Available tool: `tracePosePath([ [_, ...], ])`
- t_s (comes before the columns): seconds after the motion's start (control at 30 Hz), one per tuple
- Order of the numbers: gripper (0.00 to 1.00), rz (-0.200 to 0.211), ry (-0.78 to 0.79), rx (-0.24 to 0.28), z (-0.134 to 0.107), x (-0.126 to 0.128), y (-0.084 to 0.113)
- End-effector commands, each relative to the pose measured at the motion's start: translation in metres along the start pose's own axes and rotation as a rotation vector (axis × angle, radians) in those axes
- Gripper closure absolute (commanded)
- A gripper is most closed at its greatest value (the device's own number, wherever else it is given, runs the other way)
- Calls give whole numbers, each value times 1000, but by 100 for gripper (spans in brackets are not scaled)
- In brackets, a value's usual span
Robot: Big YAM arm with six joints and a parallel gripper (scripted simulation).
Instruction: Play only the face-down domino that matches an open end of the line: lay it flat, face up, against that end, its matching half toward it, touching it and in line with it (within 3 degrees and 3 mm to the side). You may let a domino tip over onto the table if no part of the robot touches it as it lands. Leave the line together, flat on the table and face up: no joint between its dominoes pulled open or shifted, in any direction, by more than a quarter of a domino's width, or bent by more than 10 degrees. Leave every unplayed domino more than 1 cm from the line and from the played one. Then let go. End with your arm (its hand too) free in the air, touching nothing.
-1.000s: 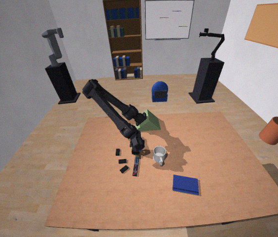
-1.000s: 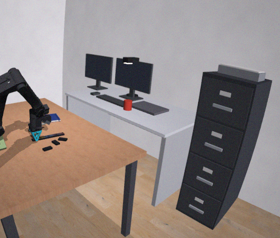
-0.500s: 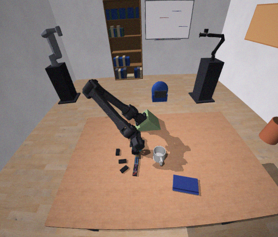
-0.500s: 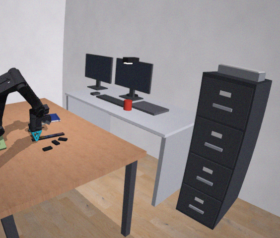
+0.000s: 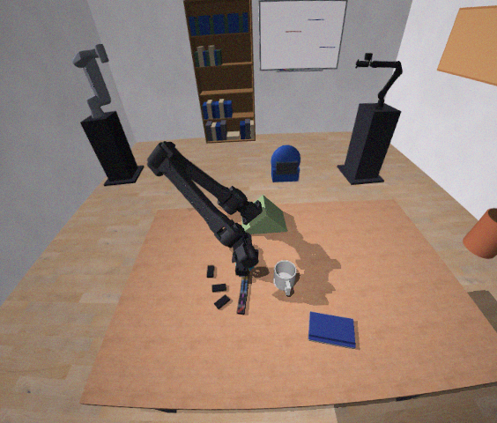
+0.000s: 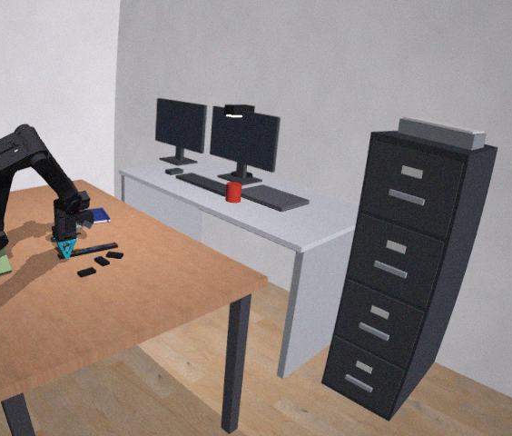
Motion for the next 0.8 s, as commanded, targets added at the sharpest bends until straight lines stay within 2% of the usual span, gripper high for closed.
tracePosePath([
  [0.0, 78, 1, -26, -16, 17, -5, 5],
  [0.13, 78, 1, -26, -16, 17, -5, 5],
  [0.17, 78, 1, -4, -7, 4, -1, 2],
  [0.47, 78, 1, -28, -16, 18, -5, 6],
  [0.7, 78, 1, -28, -16, 18, -5, 6],
  [0.73, 78, 0, -3, -5, 3, -1, 2],
  [0.77, 78, 0, -6, -6, 5, -1, 3],
])
Point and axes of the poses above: the point where the finger pads meet when closed, its own y axis back along the fingers, its own x axis across the jaws, z = x × y, the point moved 3 cm from there along y, back along the fingers, and after that the axes turned 11 degrees about y, right-handed, at the moved point
